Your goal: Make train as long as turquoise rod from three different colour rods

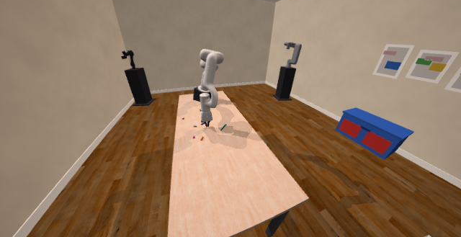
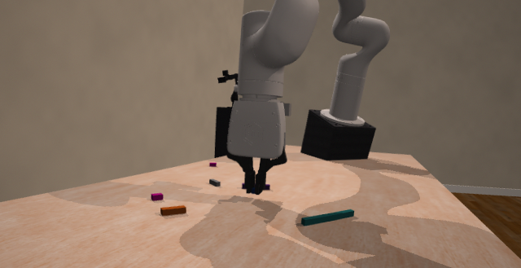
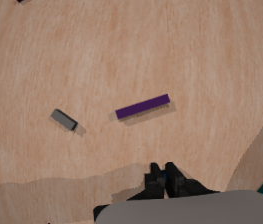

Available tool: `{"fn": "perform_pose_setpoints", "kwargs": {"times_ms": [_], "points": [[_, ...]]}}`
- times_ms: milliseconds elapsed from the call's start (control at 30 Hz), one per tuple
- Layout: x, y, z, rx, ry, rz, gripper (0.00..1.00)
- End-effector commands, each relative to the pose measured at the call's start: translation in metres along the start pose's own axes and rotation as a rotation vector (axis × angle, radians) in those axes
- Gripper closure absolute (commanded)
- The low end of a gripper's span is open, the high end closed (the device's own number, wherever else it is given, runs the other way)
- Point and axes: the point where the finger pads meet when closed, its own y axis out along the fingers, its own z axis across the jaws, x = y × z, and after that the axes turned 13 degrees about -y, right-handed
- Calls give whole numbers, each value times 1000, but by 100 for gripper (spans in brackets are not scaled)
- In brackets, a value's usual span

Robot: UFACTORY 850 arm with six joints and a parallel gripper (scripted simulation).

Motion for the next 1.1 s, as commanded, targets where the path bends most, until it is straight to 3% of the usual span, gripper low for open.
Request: {"fn": "perform_pose_setpoints", "kwargs": {"times_ms": [0,1067], "points": [[1,-1,-1,-1,0,-2,96],[1,10,-1,-1,0,-2,96]]}}
